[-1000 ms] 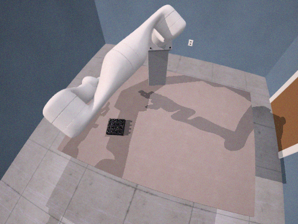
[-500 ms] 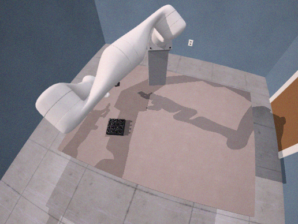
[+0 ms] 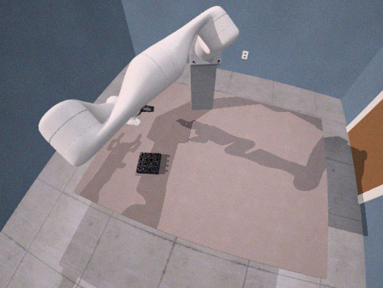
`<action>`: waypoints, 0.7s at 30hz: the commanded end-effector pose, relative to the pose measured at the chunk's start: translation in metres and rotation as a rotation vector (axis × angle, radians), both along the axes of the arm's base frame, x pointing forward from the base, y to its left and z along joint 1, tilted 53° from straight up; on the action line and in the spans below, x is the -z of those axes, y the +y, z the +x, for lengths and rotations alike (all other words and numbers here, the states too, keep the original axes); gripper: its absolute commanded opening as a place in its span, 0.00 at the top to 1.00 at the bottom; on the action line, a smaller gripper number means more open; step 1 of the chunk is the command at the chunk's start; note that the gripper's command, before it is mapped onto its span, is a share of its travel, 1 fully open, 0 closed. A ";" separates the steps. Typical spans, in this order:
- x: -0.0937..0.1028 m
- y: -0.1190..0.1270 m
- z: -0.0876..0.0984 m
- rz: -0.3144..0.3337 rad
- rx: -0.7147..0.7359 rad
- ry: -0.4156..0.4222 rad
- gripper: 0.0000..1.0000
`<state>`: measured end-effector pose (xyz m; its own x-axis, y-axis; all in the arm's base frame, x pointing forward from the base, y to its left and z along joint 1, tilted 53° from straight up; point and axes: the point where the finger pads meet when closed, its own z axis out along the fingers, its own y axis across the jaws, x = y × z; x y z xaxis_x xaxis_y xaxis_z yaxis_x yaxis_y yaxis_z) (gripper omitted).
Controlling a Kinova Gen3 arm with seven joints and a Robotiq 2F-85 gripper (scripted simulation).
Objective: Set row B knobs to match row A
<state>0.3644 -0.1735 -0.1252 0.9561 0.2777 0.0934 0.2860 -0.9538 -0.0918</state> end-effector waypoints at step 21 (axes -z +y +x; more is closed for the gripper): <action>-0.010 0.005 0.010 0.017 0.003 -0.053 0.00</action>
<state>0.3748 -0.1669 -0.1156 0.9497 0.2759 0.1480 0.2912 -0.9520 -0.0941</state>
